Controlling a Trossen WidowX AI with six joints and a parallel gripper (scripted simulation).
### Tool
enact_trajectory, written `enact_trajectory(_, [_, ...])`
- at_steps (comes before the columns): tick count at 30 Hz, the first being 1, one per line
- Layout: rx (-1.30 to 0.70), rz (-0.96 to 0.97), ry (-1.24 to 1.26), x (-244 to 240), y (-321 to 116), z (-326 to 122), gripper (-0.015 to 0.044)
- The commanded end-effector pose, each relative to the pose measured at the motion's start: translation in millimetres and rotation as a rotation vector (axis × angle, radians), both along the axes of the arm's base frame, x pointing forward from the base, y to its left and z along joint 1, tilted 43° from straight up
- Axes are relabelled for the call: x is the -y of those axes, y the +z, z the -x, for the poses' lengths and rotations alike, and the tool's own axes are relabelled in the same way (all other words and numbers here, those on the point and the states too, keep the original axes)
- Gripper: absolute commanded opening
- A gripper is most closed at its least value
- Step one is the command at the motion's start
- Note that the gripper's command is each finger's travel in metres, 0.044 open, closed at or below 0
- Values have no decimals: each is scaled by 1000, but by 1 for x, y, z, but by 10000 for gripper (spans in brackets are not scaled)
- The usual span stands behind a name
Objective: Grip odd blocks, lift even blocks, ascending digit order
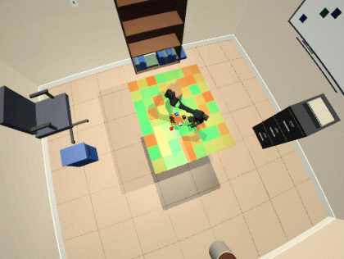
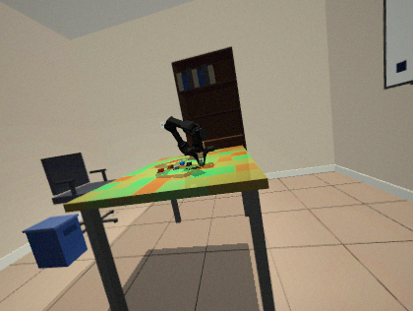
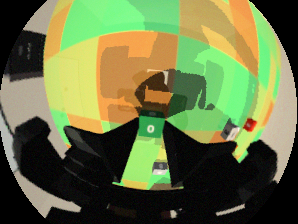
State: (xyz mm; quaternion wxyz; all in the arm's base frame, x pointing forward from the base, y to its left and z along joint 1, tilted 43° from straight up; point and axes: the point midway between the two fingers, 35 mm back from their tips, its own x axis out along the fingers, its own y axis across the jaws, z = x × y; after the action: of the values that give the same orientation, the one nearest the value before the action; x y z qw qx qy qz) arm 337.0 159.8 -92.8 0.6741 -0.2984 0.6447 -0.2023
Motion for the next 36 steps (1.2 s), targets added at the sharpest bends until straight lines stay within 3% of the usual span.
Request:
enact_trajectory(1, [-2, 4, 5, 1, 0, 0, 120])
enact_trajectory(36, [-2, 3, 5, -4, 5, 0, 120])
